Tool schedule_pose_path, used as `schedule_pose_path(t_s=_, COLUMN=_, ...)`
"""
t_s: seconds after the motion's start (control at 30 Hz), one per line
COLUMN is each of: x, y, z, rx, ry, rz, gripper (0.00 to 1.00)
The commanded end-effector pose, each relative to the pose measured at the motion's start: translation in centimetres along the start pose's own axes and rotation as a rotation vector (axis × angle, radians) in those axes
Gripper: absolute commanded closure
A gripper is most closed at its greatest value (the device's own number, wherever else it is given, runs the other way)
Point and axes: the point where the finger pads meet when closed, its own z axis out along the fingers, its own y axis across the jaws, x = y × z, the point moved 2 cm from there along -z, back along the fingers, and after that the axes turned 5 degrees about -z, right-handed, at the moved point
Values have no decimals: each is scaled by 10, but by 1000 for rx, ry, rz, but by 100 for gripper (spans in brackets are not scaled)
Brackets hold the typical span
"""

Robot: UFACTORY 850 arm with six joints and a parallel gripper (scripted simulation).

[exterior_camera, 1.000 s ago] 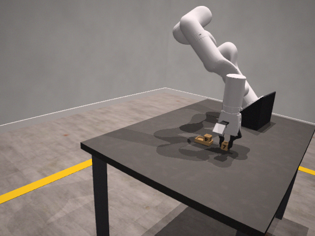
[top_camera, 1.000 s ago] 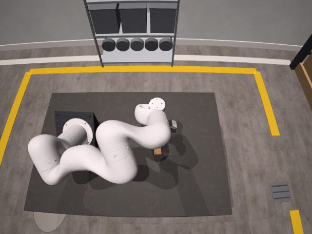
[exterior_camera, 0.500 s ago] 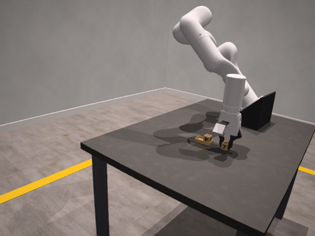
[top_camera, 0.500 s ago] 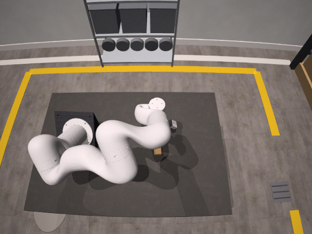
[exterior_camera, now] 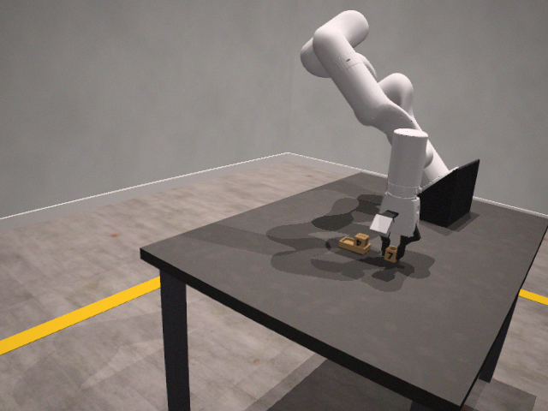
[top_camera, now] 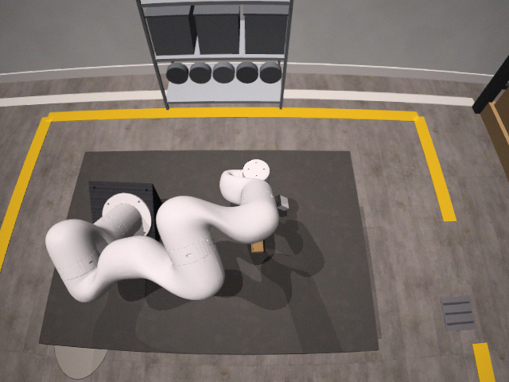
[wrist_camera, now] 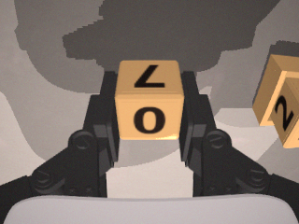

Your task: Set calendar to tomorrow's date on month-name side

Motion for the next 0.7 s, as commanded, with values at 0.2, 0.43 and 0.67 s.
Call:
schedule_pose_path(t_s=0.2, x=1, y=0, z=-1, rx=0, ry=1, rz=1, gripper=71)
schedule_pose_path(t_s=0.43, x=1, y=0, z=-1, rx=0, ry=1, rz=1, gripper=67)
schedule_pose_path(t_s=0.67, x=1, y=0, z=-1, rx=0, ry=1, rz=1, gripper=59)
